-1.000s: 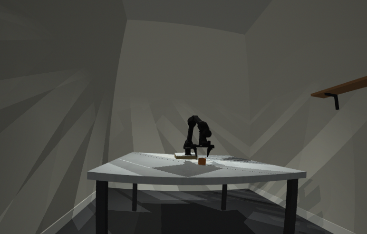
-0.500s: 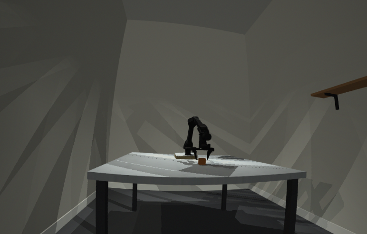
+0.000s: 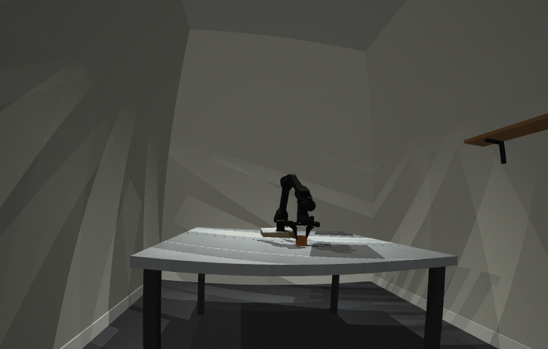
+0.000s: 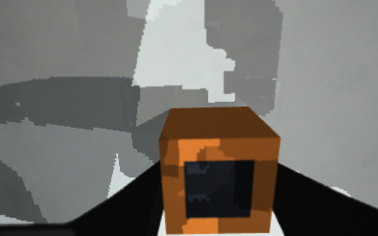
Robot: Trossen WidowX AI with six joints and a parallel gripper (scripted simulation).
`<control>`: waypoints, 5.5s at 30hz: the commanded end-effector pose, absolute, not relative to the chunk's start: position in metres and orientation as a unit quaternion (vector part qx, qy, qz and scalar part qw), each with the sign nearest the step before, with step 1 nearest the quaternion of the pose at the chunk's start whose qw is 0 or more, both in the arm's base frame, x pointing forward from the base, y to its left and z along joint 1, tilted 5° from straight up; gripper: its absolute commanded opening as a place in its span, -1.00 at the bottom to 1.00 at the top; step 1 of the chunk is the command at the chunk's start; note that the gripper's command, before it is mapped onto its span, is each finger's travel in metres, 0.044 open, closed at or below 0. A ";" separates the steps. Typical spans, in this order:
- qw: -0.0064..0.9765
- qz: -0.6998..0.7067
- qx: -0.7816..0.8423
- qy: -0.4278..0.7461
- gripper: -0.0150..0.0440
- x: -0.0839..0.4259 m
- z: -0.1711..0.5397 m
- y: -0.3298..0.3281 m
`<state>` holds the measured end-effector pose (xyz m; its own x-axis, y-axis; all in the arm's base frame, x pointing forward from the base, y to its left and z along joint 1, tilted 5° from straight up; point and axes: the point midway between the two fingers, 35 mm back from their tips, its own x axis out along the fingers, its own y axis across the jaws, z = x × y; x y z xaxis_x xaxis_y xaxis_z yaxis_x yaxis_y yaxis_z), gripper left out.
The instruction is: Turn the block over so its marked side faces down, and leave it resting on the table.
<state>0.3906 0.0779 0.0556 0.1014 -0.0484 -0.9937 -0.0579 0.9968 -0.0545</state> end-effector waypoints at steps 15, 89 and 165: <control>0.741 0.005 -0.041 0.670 -0.23 0.391 0.056 0.078; 0.934 0.023 -0.037 0.354 -0.49 0.398 0.051 0.082; 0.978 0.025 -0.033 0.203 1.00 0.384 0.047 0.077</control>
<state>0.3838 0.0776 0.0472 0.9157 0.0383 -0.4001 -0.0633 0.9968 -0.0496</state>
